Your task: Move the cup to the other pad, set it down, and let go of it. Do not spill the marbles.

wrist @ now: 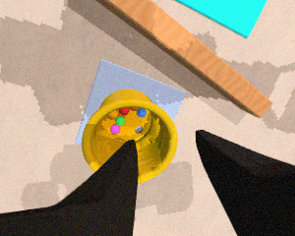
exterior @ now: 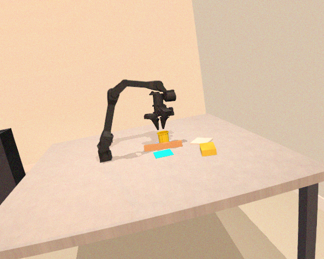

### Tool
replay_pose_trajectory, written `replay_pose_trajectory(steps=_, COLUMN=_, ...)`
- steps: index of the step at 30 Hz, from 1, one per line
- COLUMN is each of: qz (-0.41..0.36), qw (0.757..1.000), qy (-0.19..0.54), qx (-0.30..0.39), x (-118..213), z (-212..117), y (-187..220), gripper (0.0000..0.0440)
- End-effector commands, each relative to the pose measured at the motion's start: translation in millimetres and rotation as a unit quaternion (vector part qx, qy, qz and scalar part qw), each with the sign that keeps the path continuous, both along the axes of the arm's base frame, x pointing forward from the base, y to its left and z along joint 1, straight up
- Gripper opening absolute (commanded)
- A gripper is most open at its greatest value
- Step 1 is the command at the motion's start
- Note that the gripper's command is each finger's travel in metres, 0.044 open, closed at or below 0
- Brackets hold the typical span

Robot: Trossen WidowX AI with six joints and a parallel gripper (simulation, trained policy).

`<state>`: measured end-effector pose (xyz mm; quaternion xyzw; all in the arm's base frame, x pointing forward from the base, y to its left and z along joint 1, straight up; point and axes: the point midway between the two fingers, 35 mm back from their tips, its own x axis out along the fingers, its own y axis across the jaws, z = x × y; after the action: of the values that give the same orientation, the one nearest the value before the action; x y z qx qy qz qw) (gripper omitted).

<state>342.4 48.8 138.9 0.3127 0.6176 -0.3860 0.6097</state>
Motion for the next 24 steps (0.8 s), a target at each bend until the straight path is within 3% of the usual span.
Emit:
replay_pose_trajectory(steps=1, qz=-0.005, qw=1.000, qy=0.020, qx=-0.009, x=-4.1, z=-18.2, y=-0.5, gripper=0.0181)
replay_pose_trajectory(steps=18, qz=0.025, qw=0.998, qy=0.051, qx=-0.014, x=-12.4, z=-77.2, y=1.3, gripper=0.0184)
replay_pose_trajectory(steps=24, qz=0.043, qw=0.998, qy=0.045, qx=-0.013, x=-12.9, z=-82.7, y=-0.9, gripper=0.0073)
